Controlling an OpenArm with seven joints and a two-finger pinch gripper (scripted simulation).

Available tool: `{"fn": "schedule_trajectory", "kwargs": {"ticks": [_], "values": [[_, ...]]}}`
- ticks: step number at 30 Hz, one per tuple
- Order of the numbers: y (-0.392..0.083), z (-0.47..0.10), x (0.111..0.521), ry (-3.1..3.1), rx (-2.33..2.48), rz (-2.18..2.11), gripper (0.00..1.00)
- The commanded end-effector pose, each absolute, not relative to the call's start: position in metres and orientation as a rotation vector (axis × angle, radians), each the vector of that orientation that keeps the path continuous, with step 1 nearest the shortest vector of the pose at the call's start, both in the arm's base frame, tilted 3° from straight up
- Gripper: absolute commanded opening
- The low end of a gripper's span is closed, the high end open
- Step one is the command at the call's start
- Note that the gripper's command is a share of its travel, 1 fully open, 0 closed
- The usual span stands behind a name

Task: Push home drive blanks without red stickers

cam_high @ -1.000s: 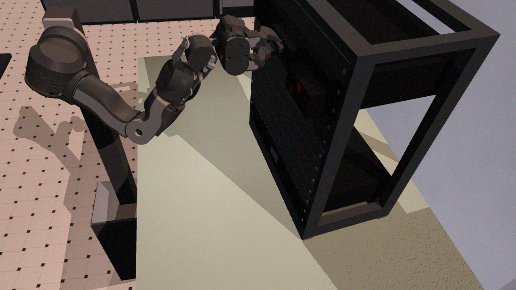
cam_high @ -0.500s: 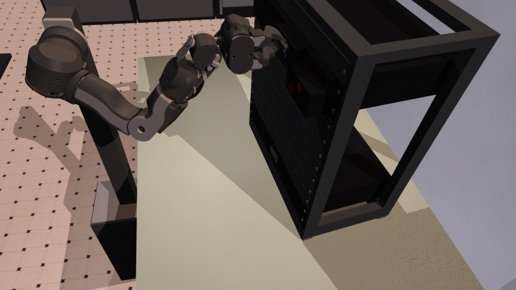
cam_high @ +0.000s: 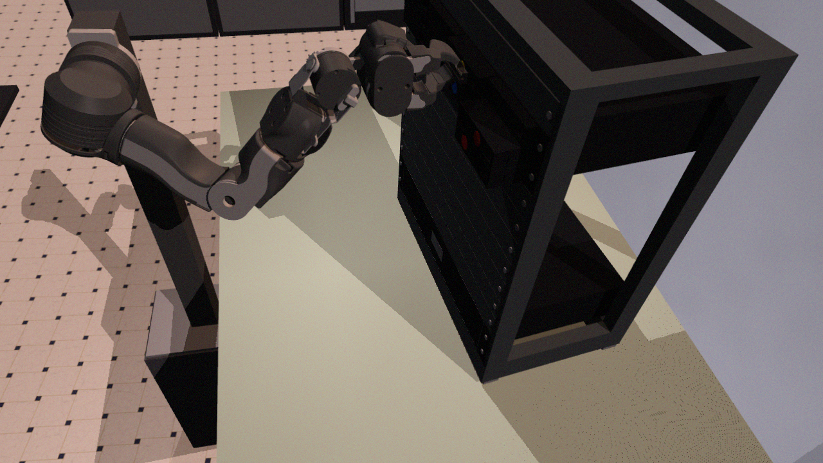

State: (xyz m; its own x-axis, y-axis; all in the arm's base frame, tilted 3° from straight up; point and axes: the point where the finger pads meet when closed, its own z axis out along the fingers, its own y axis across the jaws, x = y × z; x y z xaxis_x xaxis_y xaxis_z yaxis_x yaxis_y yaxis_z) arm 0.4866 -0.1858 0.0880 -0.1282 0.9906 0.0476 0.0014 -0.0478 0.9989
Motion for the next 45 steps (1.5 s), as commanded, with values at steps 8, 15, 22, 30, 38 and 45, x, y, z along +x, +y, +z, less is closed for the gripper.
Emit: {"fn": "schedule_trajectory", "kwargs": {"ticks": [8, 15, 22, 30, 38, 45], "values": [[-0.182, 0.0979, 0.4882, 1.262, 1.152, 1.364, 0.0], [-0.1813, 0.0986, 0.4886, 1.262, 1.151, 1.364, 0.0], [-0.1815, 0.0987, 0.4894, 1.261, 1.152, 1.364, 0.0], [-0.1801, 0.1004, 0.4914, 1.262, 1.151, 1.364, 0.0], [-0.1803, 0.1004, 0.4917, 1.262, 1.152, 1.364, 0.0], [-0.179, 0.1021, 0.4942, 1.262, 1.151, 1.364, 0.0]]}}
